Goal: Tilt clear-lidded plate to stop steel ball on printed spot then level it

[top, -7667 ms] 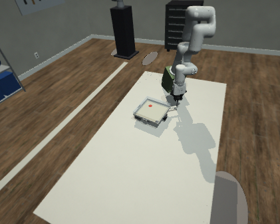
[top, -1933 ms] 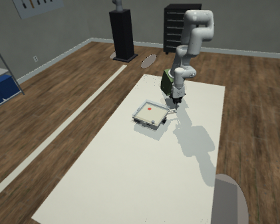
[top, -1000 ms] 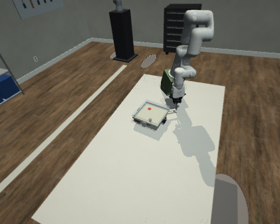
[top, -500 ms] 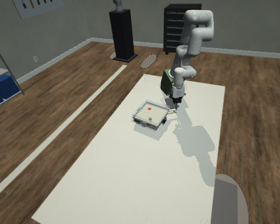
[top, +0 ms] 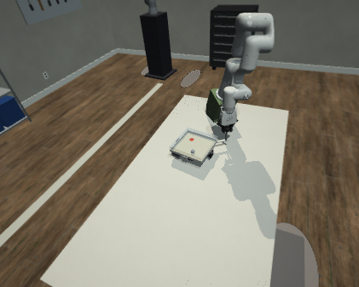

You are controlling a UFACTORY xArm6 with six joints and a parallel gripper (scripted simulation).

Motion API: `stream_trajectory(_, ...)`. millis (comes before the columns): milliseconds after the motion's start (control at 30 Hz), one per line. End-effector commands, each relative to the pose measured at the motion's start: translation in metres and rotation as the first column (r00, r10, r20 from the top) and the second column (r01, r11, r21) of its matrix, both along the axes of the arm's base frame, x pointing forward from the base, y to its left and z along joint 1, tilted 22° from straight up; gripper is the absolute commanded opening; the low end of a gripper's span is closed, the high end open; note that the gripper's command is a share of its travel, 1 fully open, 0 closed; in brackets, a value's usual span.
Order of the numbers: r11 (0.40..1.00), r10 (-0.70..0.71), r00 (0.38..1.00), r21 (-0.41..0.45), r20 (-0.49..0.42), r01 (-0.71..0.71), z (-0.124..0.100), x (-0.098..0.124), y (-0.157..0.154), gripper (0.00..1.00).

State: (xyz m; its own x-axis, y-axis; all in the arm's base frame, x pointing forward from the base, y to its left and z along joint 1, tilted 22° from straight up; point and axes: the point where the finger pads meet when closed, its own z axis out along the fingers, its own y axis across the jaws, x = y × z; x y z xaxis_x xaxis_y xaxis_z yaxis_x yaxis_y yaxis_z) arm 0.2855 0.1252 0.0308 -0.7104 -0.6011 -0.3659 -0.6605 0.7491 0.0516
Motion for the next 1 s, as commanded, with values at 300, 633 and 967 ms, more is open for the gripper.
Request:
stream_trajectory(300, 1.000, -0.001, 1.000, -0.002, -0.002, 0.001, -0.0018, 0.0001, 0.0009, 0.00)
stream_trajectory(633, 1.000, -0.001, 1.000, -0.002, -0.002, 0.001, -0.0005, -0.0009, -0.0012, 0.00)
stream_trajectory(967, 1.000, -0.001, 1.000, -0.002, -0.002, 0.001, 0.0000, -0.0011, -0.0018, 0.00)
